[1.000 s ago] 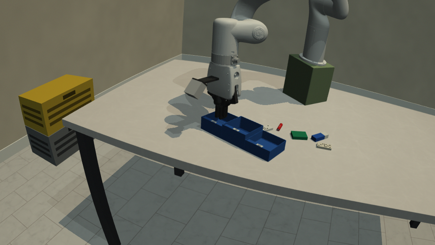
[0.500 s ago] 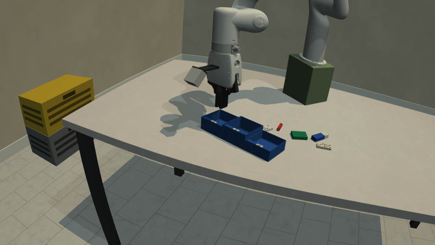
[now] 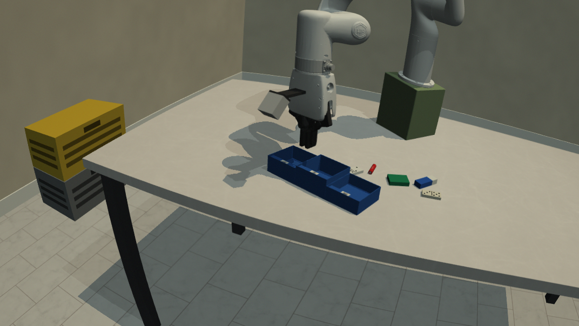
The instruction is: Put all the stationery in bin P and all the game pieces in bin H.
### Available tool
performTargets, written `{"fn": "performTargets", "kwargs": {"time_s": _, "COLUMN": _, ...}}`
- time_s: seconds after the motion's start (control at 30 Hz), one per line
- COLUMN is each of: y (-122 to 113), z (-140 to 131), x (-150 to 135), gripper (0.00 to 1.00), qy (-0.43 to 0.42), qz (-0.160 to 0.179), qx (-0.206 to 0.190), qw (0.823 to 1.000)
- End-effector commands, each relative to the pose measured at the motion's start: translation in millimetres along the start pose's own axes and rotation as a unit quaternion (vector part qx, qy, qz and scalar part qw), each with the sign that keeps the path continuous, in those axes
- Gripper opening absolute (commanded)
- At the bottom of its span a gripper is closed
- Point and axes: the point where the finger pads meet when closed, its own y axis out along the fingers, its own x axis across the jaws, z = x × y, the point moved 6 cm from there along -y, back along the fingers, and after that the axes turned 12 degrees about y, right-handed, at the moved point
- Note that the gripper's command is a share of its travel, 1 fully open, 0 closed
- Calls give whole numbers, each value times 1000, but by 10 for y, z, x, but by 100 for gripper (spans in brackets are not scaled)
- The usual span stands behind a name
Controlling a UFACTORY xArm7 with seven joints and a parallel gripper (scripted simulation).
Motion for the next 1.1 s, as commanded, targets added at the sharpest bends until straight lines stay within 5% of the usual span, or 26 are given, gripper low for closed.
{"fn": "performTargets", "kwargs": {"time_s": 0.0, "y": -18, "z": -48, "x": -242, "gripper": 7, "qy": 1, "qz": -1, "qx": 3, "qw": 1000}}
{"fn": "performTargets", "kwargs": {"time_s": 0.4, "y": -17, "z": -113, "x": -478, "gripper": 7, "qy": 1, "qz": -1, "qx": 3, "qw": 1000}}
{"fn": "performTargets", "kwargs": {"time_s": 1.07, "y": 463, "z": -112, "x": -478, "gripper": 7, "qy": 1, "qz": -1, "qx": 2, "qw": 1000}}
